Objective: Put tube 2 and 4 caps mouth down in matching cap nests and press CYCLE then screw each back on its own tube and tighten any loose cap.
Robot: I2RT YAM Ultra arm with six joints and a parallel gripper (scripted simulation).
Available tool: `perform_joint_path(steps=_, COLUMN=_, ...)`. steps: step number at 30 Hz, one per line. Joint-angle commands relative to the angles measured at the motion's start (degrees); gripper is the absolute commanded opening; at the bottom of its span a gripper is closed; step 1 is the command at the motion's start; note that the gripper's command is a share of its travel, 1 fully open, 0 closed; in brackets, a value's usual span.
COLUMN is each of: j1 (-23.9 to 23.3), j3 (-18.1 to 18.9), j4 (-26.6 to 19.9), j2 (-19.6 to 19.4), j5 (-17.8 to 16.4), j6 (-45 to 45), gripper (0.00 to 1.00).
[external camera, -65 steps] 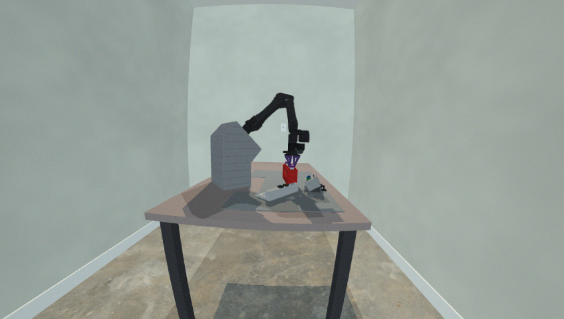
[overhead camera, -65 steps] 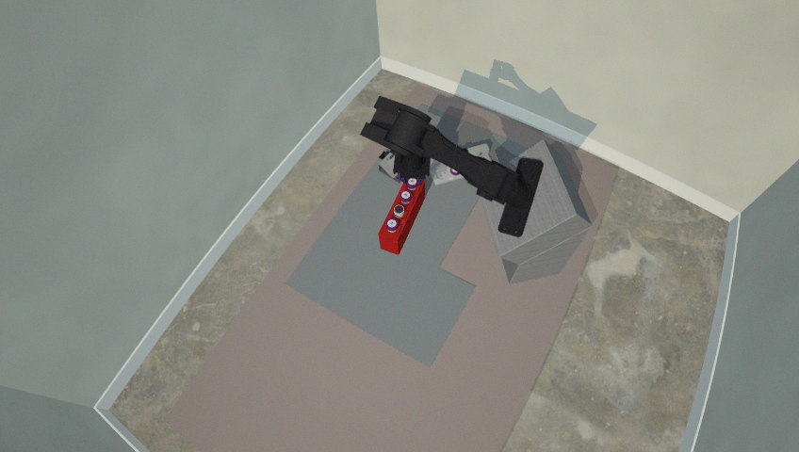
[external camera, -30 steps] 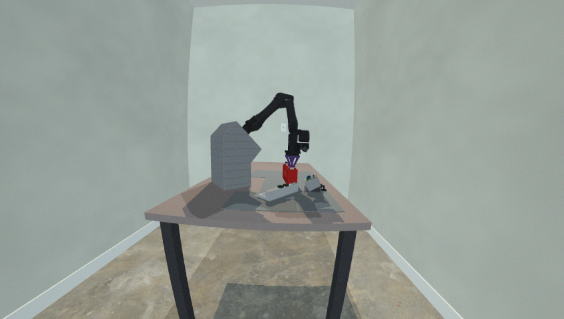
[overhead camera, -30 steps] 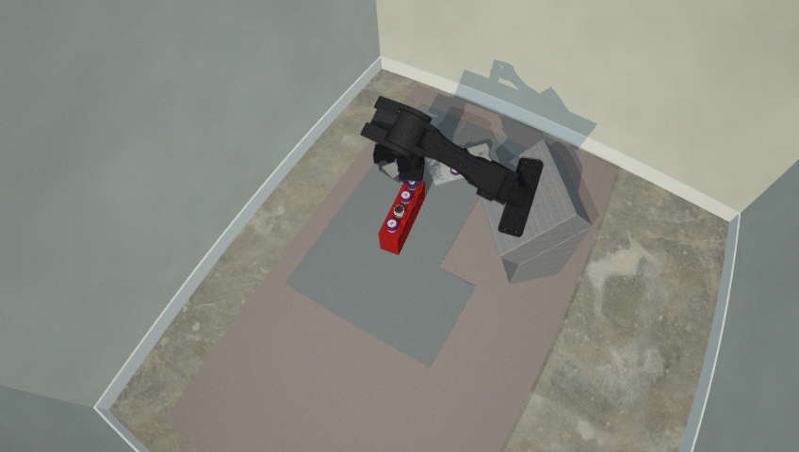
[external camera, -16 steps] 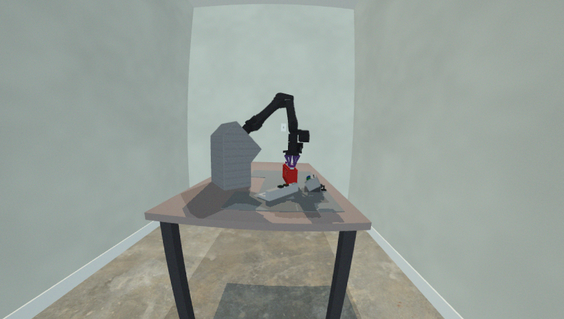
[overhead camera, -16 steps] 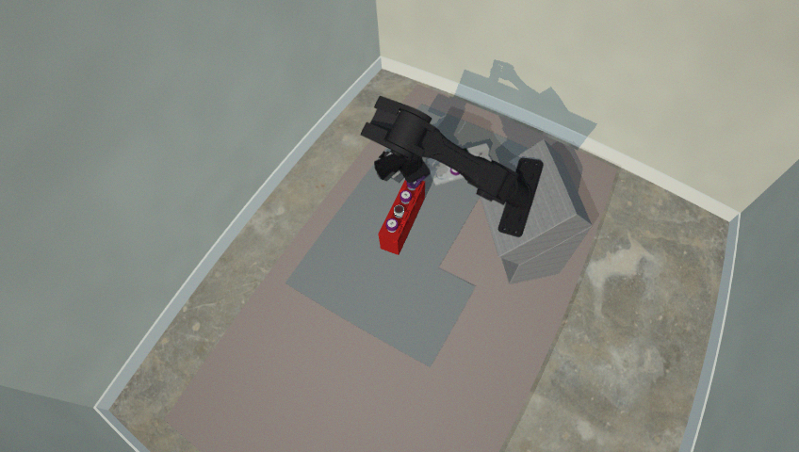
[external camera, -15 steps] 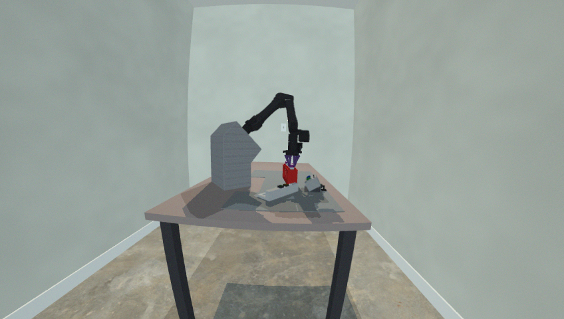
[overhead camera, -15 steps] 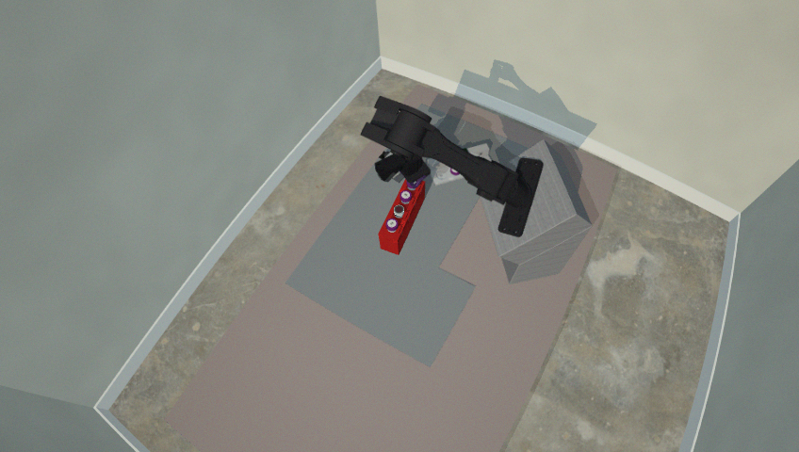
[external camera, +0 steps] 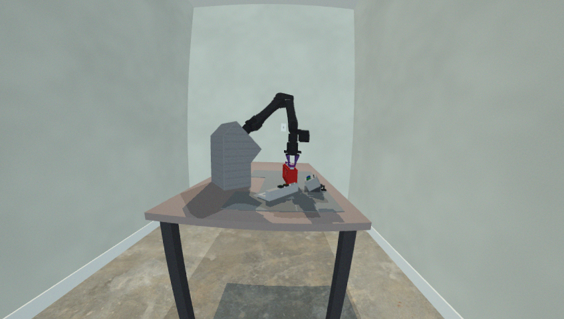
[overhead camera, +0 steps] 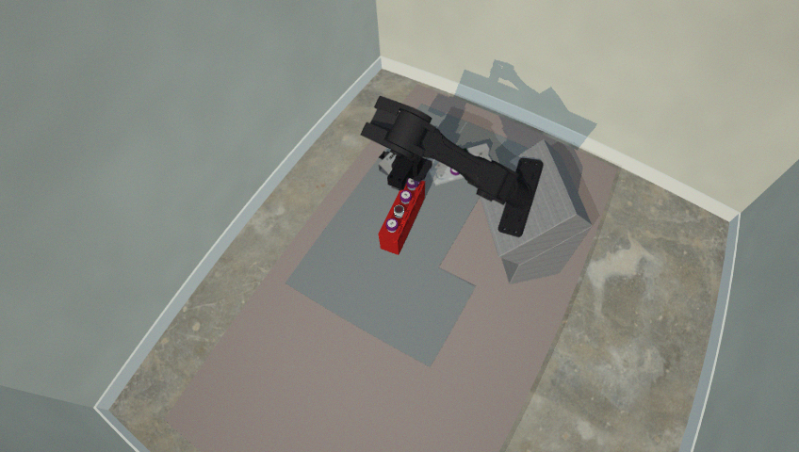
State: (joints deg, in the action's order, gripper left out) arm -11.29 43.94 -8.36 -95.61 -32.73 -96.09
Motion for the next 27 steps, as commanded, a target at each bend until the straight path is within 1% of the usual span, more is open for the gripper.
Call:
perform_joint_path(steps=1, j1=-0.3, j3=0.0, j4=0.1, j2=0.3, j5=0.2, j6=-4.7, gripper=0.0)
perform_joint_path(steps=6, j1=-0.3, j3=0.0, j4=0.1, j2=0.3, j5=0.2, j6=-4.7, gripper=0.0)
perform_joint_path(steps=7, j1=-0.3, j3=0.0, j4=0.1, j2=0.3, j5=0.2, j6=-4.7, gripper=0.49)
perform_joint_path(steps=17, j1=-0.3, j3=0.0, j4=0.1, j2=0.3, j5=0.2, j6=-4.7, gripper=0.49)
perform_joint_path(steps=20, j1=-0.3, j3=0.0, j4=0.1, j2=0.2, j5=0.2, j6=9.6, gripper=0.49)
perform_joint_path(steps=22, j1=-0.3, j3=0.0, j4=0.1, j2=0.2, j5=0.2, j6=9.6, gripper=0.49)
perform_joint_path(steps=25, j1=-0.3, j3=0.0, j4=0.1, j2=0.2, j5=0.2, j6=23.6, gripper=0.49)
perform_joint_path(steps=26, j1=-0.3, j3=0.0, j4=0.1, j2=0.2, j5=0.2, j6=23.9, gripper=0.49)
perform_joint_path(steps=27, j1=-0.3, j3=0.0, j4=0.1, j2=0.2, j5=0.2, j6=28.7, gripper=0.49)
